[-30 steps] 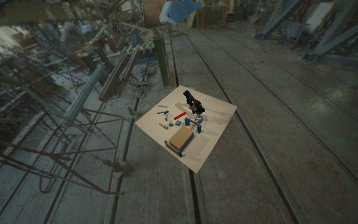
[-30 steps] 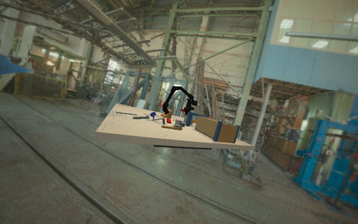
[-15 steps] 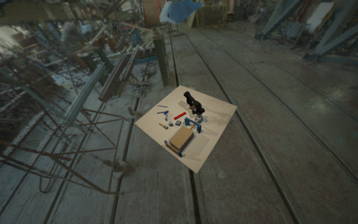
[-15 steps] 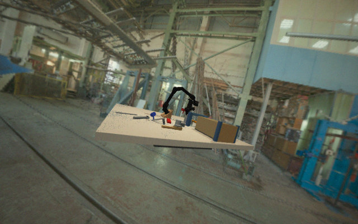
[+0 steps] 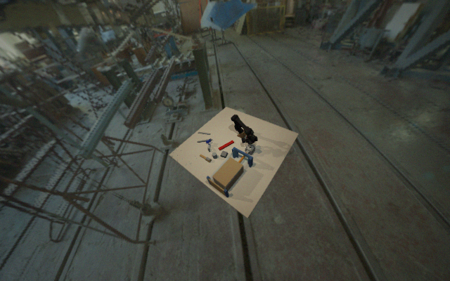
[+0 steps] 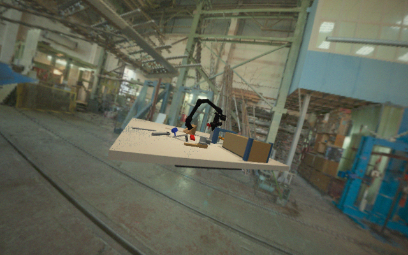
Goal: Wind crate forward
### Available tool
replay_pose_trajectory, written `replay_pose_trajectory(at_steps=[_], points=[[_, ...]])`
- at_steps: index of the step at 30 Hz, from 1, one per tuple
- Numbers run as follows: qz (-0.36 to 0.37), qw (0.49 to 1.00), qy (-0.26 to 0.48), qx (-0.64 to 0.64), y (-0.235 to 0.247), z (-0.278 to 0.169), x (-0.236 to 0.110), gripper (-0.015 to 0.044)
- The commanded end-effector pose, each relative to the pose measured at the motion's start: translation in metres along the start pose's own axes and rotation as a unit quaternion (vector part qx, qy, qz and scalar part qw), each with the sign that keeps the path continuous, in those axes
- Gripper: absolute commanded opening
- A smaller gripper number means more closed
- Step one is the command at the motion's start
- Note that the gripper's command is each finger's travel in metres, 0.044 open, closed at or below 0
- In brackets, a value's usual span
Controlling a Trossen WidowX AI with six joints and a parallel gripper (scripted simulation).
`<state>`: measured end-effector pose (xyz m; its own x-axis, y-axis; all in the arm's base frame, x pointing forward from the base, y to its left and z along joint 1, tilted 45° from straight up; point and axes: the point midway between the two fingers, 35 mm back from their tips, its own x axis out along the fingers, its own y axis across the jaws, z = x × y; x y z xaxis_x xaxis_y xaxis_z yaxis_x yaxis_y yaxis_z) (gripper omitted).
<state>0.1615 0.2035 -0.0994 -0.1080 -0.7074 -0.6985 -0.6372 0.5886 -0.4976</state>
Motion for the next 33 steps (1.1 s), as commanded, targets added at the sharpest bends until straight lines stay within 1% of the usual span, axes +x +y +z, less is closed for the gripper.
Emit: replay_pose_trajectory(at_steps=[1,12,16,20,33], points=[[0.003,1.0,0.0,0.015,0.001,0.001,0.001,0.0],[0.009,0.996,-0.002,0.086,0.008,0.001,0.002,0.0],[0.009,0.996,-0.002,0.089,0.008,0.001,0.002,0.0],[0.012,0.992,-0.003,0.125,0.011,0.002,0.002,0.0],[0.016,0.985,-0.004,0.171,0.015,0.003,0.003,0.0]])
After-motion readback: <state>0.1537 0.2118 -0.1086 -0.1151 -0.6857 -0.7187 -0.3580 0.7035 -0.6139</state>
